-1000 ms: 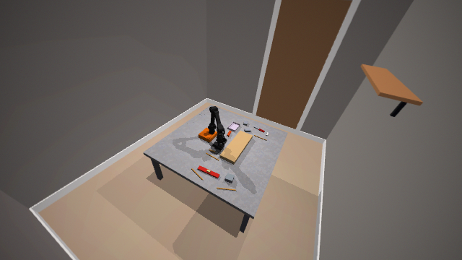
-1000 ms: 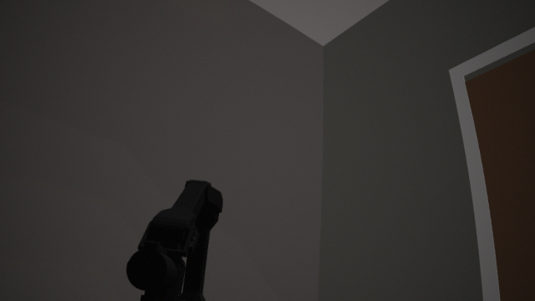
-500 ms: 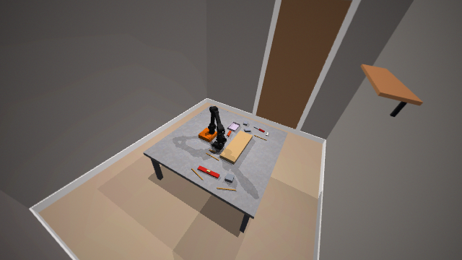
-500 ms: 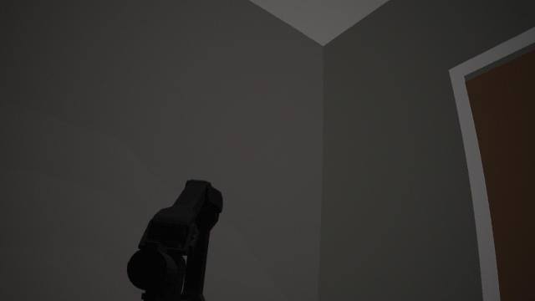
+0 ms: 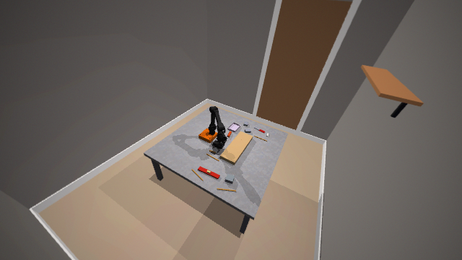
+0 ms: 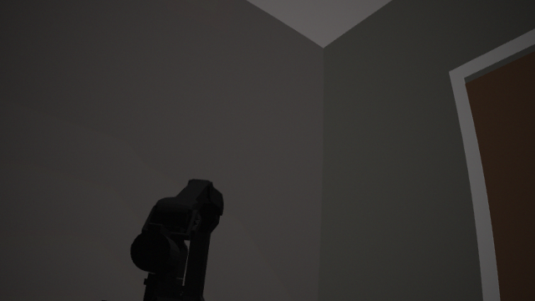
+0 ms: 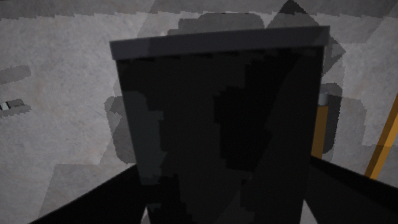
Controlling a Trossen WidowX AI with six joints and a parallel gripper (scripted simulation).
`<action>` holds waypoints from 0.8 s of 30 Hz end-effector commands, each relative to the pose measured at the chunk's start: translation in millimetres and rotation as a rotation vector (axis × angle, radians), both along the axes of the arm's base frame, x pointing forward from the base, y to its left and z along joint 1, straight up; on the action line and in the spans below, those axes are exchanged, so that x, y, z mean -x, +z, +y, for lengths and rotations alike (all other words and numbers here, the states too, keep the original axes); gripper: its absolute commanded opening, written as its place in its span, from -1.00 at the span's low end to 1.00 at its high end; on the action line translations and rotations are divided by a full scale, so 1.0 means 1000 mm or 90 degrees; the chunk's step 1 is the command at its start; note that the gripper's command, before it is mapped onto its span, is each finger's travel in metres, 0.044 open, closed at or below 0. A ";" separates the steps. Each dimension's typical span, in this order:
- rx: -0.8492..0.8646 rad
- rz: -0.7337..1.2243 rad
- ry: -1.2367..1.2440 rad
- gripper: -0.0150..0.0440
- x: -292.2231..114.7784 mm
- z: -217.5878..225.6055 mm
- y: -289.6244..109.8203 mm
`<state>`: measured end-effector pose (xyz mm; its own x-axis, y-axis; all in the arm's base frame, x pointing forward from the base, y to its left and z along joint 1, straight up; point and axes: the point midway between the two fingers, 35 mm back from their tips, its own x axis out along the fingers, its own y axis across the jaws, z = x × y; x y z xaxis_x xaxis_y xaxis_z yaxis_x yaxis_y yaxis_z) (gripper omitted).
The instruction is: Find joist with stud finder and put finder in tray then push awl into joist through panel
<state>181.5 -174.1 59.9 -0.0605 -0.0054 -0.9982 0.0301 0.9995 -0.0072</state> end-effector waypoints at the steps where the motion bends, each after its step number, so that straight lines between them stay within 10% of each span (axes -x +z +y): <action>1: 0.006 -0.004 -0.003 -0.49 -0.001 -0.007 0.005; 24: 0.047 0.002 -0.003 -0.49 0.000 -0.040 0.004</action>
<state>182.2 -215.4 64.1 -0.0598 -0.0576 -0.9965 0.0304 0.9978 -0.0595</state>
